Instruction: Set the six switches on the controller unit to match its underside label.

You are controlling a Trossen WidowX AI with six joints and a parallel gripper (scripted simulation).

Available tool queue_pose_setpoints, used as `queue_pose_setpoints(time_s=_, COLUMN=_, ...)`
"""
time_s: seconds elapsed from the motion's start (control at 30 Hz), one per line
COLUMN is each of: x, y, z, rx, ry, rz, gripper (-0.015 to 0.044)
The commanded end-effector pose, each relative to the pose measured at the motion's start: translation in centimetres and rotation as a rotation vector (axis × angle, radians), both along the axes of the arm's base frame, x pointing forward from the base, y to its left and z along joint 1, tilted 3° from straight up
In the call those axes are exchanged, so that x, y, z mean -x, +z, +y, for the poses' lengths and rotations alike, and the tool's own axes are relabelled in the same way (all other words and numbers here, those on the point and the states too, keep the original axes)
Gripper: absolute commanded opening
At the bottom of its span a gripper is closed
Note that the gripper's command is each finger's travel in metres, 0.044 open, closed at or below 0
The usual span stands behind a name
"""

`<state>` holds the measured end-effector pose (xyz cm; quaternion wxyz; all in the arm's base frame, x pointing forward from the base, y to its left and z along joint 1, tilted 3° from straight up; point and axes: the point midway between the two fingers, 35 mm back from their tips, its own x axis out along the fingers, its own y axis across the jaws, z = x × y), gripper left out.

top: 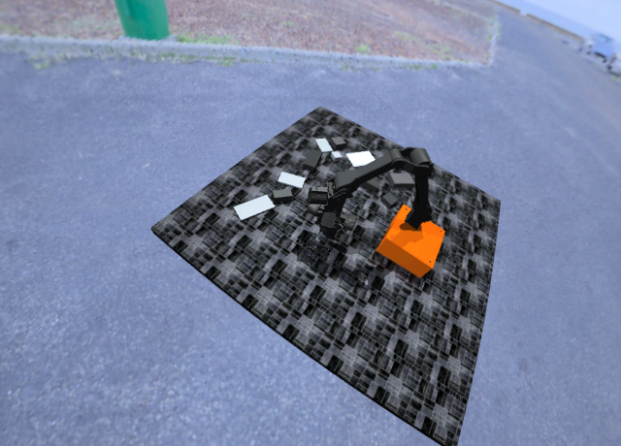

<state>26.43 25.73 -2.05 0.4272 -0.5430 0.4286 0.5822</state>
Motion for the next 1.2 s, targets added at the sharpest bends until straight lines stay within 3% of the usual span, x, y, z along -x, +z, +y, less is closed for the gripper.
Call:
queue_pose_setpoints(time_s=0.0, x=-0.2, y=0.7, z=-0.1, rx=-0.007, ry=0.004, rz=-0.015, gripper=0.0335)
queue_pose_setpoints(time_s=1.17, x=-0.6, y=2.8, z=-2.0, rx=-0.005, ry=0.004, rz=-0.015, gripper=0.0335)
